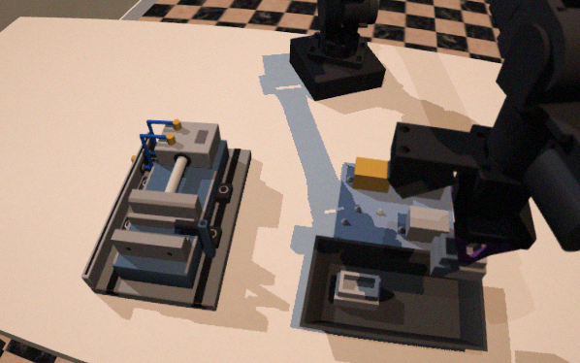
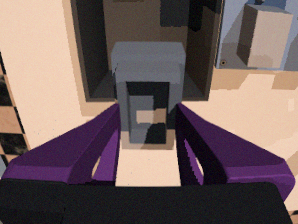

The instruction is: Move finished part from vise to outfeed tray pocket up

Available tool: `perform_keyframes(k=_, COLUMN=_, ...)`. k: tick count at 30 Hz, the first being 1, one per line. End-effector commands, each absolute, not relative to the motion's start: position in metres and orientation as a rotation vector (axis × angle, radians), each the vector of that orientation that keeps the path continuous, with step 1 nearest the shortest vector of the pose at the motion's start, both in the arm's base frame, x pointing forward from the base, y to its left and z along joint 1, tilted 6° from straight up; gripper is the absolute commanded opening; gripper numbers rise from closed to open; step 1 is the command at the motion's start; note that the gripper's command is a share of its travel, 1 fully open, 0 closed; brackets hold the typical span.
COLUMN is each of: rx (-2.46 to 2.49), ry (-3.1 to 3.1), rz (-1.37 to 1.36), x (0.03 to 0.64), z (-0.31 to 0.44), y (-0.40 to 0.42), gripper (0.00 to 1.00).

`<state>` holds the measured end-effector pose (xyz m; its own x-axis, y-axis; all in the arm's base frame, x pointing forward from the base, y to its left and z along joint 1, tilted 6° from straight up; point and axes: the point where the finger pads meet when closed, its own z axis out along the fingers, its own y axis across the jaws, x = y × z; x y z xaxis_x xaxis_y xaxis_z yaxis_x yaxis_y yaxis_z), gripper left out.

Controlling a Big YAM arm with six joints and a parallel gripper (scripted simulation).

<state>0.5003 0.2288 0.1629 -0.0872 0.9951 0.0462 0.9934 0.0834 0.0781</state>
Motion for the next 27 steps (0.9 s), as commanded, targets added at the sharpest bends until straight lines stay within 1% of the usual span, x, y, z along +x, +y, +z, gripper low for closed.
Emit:
perform_keyframes(k=1, rx=2.089, ry=2.275, rz=0.222, x=0.5214, z=0.1906, y=0.2337, gripper=0.0)
perform_keyframes(k=27, rx=2.082, ry=2.283, rz=0.218, x=0.5229, z=0.1892, y=0.2323, gripper=0.0)
